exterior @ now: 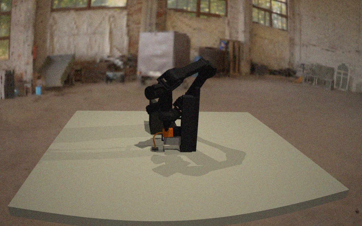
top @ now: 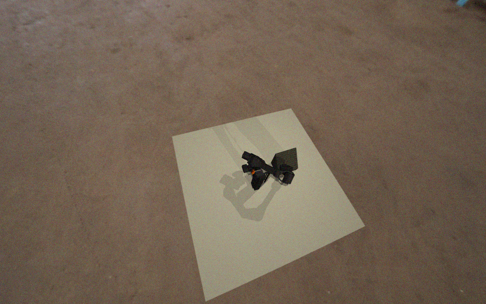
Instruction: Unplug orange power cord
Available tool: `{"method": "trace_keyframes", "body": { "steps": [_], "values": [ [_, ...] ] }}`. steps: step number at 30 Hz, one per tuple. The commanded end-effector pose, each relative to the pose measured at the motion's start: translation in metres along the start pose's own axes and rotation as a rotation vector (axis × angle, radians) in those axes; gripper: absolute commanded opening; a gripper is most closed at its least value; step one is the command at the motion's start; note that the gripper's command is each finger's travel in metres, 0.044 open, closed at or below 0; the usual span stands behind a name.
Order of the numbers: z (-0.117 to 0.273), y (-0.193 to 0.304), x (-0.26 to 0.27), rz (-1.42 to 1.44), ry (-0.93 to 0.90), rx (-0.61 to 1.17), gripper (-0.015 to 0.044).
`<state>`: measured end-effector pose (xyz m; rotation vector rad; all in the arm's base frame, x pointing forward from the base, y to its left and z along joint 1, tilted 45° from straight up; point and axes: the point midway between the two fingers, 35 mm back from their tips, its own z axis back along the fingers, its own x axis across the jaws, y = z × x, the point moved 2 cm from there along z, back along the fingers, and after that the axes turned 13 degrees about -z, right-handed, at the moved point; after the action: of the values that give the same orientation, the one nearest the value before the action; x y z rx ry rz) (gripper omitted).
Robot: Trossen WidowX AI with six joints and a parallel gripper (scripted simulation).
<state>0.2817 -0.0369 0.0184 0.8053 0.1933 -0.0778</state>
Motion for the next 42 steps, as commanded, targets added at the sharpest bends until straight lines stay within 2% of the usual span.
{"method": "trace_keyframes", "body": {
  "steps": [1, 22, 23, 28, 42],
  "values": [
    [0.008, -0.028, 0.008, -0.002, -0.025, -0.054, 0.0000],
    [0.016, -0.061, 0.014, -0.004, -0.025, -0.053, 0.0000],
    [0.005, -0.039, 0.011, 0.024, 0.004, -0.051, 0.0026],
    [0.005, -0.039, 0.011, 0.024, 0.004, -0.051, 0.0157],
    [0.016, -0.040, 0.010, -0.004, -0.024, -0.050, 0.0160]
  ]
}}
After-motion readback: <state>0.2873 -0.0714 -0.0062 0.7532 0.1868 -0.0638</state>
